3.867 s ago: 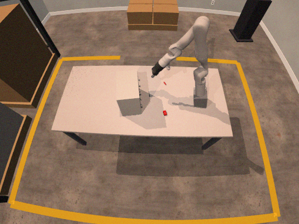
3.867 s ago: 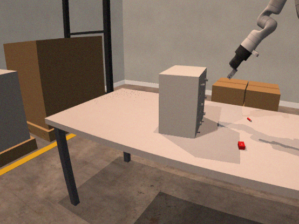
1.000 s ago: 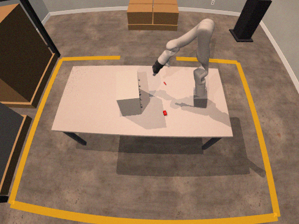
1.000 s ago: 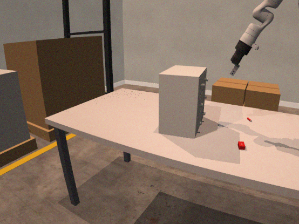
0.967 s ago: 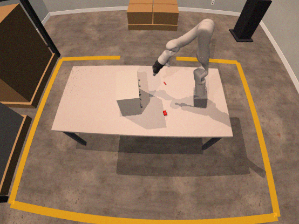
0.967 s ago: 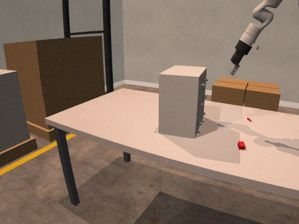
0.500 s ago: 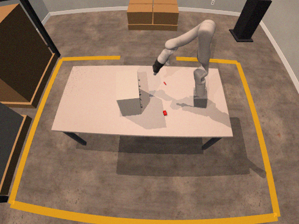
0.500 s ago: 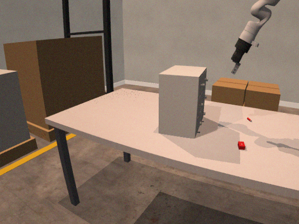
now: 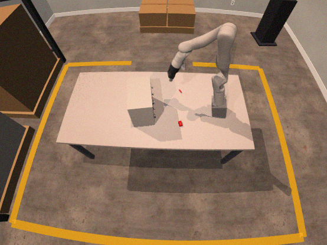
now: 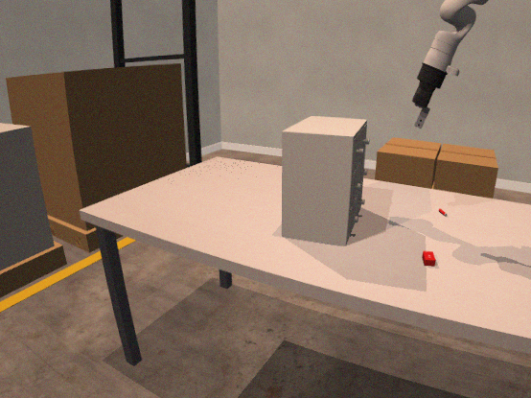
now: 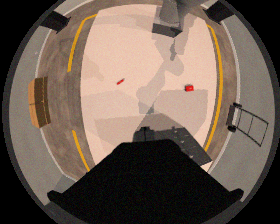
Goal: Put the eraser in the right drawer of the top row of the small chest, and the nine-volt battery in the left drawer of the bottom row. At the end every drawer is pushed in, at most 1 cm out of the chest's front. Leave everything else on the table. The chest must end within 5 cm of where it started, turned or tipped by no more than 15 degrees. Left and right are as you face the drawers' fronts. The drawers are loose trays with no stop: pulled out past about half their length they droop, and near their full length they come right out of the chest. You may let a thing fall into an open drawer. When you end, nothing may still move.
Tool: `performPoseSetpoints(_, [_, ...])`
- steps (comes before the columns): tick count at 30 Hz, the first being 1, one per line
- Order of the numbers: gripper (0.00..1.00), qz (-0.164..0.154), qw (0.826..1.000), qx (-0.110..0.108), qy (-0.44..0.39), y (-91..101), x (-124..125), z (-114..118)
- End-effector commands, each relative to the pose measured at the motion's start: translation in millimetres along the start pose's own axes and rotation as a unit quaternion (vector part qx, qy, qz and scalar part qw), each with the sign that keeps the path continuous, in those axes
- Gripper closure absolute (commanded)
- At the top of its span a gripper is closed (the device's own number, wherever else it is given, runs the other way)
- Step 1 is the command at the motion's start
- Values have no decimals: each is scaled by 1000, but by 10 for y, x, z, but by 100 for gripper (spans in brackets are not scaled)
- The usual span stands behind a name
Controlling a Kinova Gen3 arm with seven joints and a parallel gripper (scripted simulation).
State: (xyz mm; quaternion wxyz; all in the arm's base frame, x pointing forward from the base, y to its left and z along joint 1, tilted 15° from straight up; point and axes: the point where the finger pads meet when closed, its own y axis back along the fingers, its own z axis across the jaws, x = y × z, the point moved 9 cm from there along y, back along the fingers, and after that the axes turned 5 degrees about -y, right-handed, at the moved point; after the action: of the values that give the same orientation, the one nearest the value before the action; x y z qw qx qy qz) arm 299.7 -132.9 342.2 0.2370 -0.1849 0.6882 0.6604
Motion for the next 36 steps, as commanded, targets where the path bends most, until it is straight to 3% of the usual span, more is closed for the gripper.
performPoseSetpoints(1, [100,12,1000,2,0,62,-28,7])
performPoseSetpoints(12, [100,61,998,7,-1,247,-63,8])
performPoseSetpoints(36, [100,133,991,14,-1,506,-115,10])
